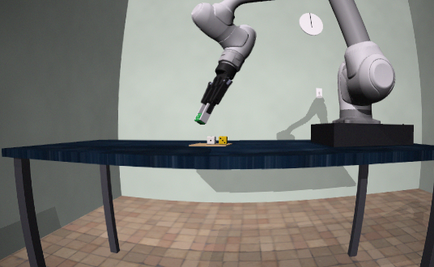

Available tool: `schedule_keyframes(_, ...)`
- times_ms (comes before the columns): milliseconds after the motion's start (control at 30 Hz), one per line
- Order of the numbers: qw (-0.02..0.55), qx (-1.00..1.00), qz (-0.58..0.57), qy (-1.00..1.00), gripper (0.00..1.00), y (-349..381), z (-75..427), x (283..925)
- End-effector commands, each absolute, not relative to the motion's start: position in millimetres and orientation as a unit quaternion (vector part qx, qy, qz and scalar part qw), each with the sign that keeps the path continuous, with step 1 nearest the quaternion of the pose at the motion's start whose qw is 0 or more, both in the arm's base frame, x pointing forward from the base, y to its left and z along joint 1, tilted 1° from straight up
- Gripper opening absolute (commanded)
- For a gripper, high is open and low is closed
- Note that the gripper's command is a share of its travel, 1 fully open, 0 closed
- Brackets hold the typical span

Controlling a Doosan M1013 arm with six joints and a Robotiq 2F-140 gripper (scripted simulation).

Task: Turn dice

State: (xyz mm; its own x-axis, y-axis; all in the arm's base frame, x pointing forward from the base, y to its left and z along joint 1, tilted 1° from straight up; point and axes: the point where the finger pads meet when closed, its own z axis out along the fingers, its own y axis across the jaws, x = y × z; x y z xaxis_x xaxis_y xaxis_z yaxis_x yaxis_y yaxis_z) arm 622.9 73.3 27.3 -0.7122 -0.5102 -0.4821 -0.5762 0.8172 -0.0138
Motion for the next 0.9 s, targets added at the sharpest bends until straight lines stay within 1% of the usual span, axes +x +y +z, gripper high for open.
schedule_keyframes(0,0.312,-0.298,0.105,0.896,0.16,73.0,26.1,621.3)
schedule_keyframes(100,0.318,-0.298,0.110,0.894,0.16,73.8,25.1,620.1)
schedule_keyframes(167,0.338,-0.296,0.120,0.886,0.16,74.7,23.4,618.4)
schedule_keyframes(467,0.388,-0.288,0.134,0.865,0.16,72.8,22.3,617.7)
schedule_keyframes(567,0.417,-0.283,0.142,0.852,0.16,71.2,22.7,617.5)
schedule_keyframes(667,0.420,-0.283,0.142,0.850,0.16,70.8,22.9,617.6)
schedule_keyframes(767,0.458,-0.277,0.157,0.830,0.16,70.9,20.8,616.0)
schedule_keyframes(867,0.478,-0.272,0.161,0.819,0.16,69.4,20.6,615.5)
